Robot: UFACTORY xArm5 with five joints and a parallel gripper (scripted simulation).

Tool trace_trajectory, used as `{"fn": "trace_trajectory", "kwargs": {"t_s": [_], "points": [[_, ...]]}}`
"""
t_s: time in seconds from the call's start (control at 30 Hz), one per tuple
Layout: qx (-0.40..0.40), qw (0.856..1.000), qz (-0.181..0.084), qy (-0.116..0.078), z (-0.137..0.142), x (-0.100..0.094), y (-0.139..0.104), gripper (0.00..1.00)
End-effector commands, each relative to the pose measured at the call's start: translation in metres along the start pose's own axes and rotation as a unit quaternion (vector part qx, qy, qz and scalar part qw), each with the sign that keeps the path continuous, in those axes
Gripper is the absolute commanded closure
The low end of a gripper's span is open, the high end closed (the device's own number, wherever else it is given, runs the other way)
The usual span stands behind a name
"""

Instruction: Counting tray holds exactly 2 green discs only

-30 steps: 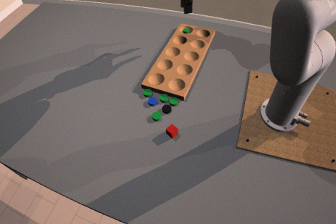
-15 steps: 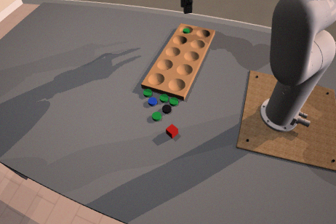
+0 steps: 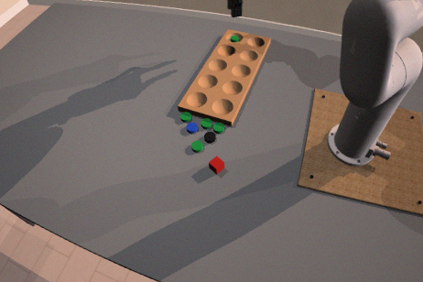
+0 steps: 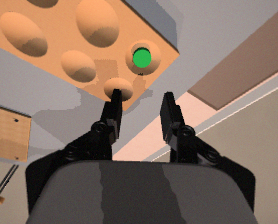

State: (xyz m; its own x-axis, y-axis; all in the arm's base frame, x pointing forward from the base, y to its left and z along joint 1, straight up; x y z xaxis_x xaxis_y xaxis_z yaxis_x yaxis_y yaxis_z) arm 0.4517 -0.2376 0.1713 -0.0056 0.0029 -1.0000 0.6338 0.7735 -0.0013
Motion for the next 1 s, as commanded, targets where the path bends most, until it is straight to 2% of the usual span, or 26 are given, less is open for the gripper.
{"fn": "trace_trajectory", "kwargs": {"t_s": [0.0,0.3,0.4,0.67,0.73,0.77,0.97], "points": [[0.000,1.000,0.000,-0.002,0.001,-0.002,0.000,0.53],[-0.003,1.000,0.000,-0.002,0.000,-0.002,0.003,0.53],[-0.032,0.999,0.000,-0.002,-0.018,-0.002,0.037,0.53],[-0.090,0.996,0.000,-0.002,-0.059,-0.002,0.098,0.53],[-0.090,0.996,0.000,-0.002,-0.059,-0.002,0.098,0.53],[-0.113,0.994,0.000,-0.002,-0.078,-0.001,0.119,0.53],[-0.153,0.988,0.000,-0.002,-0.113,0.000,0.153,0.53]]}}
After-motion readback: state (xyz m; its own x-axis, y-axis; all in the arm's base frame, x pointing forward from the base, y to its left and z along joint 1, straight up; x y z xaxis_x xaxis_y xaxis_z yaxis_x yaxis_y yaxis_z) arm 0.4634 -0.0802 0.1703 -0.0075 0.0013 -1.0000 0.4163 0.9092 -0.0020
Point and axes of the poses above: the point where the finger pads meet when closed, its own x axis out along the fingers, its own z axis across the jaws, y = z × x, the point moved 4 cm from there along -x, back along the fingers, and after that the axes turned 10 degrees about -x, right-handed, at the moved point
